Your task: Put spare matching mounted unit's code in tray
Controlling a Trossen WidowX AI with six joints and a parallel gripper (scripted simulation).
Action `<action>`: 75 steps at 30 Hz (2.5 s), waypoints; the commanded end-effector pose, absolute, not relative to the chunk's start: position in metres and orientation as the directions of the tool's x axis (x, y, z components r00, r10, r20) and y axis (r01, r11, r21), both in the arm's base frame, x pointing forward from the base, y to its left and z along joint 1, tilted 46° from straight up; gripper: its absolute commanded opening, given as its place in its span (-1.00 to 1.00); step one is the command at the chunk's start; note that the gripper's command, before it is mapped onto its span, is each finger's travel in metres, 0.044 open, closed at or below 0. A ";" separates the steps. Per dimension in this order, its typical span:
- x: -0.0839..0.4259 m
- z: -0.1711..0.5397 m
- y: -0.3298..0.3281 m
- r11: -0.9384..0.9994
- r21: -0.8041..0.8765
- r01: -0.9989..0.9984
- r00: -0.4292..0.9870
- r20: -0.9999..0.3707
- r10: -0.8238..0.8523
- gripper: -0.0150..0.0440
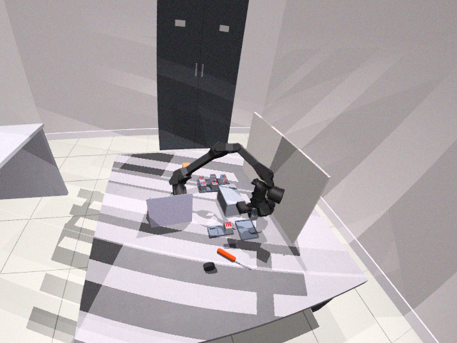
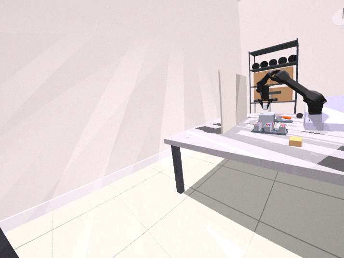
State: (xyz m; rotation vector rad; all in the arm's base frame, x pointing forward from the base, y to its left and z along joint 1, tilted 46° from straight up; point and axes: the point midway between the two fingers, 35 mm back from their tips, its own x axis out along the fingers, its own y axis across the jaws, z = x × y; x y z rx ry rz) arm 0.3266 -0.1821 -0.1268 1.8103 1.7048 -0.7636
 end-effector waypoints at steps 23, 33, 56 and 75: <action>0.327 -0.145 -0.163 -0.063 -0.003 0.998 0.042 -0.713 0.700 -0.49; 0.327 -0.151 -0.156 -0.063 -0.003 0.998 0.042 -0.712 0.701 -0.49; 0.326 -0.165 -0.140 -0.063 -0.003 0.998 0.042 -0.711 0.702 -0.49; 0.324 -0.176 -0.127 -0.062 -0.003 0.998 0.042 -0.709 0.704 -0.49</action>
